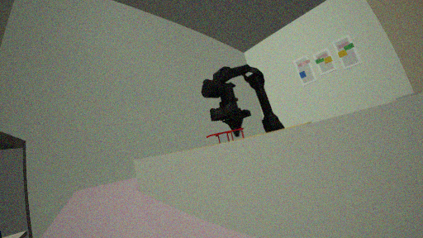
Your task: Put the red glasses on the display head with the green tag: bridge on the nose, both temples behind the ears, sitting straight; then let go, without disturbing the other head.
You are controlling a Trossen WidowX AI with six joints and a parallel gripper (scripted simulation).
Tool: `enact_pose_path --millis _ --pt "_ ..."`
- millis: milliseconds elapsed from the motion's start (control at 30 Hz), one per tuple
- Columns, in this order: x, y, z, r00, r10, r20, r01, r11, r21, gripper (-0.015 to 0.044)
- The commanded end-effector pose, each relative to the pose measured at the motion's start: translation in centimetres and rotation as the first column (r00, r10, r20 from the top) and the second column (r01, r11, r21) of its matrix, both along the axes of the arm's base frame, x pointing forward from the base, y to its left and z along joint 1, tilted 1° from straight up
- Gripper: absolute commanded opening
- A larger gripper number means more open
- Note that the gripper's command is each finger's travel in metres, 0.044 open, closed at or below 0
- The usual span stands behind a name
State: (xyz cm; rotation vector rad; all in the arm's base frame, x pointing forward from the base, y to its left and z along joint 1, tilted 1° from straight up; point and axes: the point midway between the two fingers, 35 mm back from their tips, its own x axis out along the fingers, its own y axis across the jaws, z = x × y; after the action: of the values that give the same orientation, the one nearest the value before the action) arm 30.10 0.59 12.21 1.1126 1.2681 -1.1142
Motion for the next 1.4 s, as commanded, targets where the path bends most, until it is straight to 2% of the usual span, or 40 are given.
enact_pose_path --millis 0,467,967,1367 --pt "0.6 -2.4 0.4 1.0 0.004 0.011 -0.004 1.0 -0.008 0.0" --pt "0.4 -10.1 0.5 1.0 0.004 0.01 -0.004 1.0 -0.015 0.0" --pt "-2.0 -18.2 0.5 1.0 0.004 0.007 -0.004 1.0 -0.023 0.0" --pt "-2.1 -18.6 0.3 1.0 0.004 0.006 -0.004 1.0 -0.023 0.0"
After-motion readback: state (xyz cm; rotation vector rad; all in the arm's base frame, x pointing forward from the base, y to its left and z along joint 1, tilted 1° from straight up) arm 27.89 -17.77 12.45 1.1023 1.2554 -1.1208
